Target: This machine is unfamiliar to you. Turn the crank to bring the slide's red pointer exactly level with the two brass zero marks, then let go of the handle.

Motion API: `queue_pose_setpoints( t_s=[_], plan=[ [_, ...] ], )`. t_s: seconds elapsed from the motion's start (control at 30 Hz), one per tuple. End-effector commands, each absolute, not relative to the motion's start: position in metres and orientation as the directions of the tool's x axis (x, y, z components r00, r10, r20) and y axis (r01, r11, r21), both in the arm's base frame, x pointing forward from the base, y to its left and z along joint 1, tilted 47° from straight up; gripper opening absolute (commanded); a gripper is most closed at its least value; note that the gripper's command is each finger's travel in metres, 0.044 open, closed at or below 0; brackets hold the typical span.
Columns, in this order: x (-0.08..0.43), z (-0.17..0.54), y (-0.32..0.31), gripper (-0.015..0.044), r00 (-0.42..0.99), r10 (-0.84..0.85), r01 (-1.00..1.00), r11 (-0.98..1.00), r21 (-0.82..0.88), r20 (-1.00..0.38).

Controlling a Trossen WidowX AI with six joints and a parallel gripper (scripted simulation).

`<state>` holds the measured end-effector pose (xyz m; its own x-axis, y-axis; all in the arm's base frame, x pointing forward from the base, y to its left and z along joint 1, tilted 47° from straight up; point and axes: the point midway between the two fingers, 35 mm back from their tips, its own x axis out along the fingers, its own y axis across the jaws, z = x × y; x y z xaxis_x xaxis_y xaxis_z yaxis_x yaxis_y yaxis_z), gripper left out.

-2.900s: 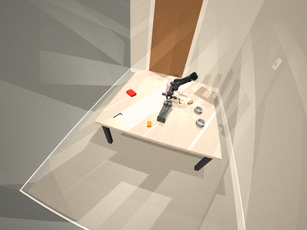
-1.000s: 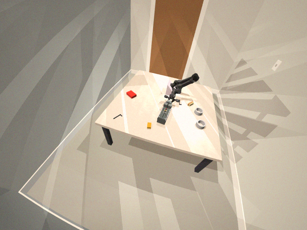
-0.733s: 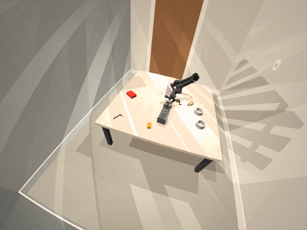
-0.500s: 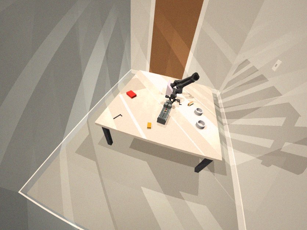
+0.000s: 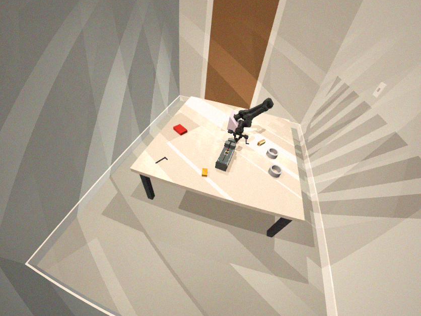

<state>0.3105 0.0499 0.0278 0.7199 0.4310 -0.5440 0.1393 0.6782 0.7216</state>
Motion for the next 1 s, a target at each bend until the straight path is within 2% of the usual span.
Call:
queue_pose_setpoints(
  t_s=[0.0,0.97],
  plan=[
    [0.310,0.035,0.045,0.0000,0.727,0.431,0.129,0.678,0.723,-0.534],
    [0.305,0.034,0.003,0.0000,0.727,0.430,0.129,0.680,0.722,-0.535]
  ],
)
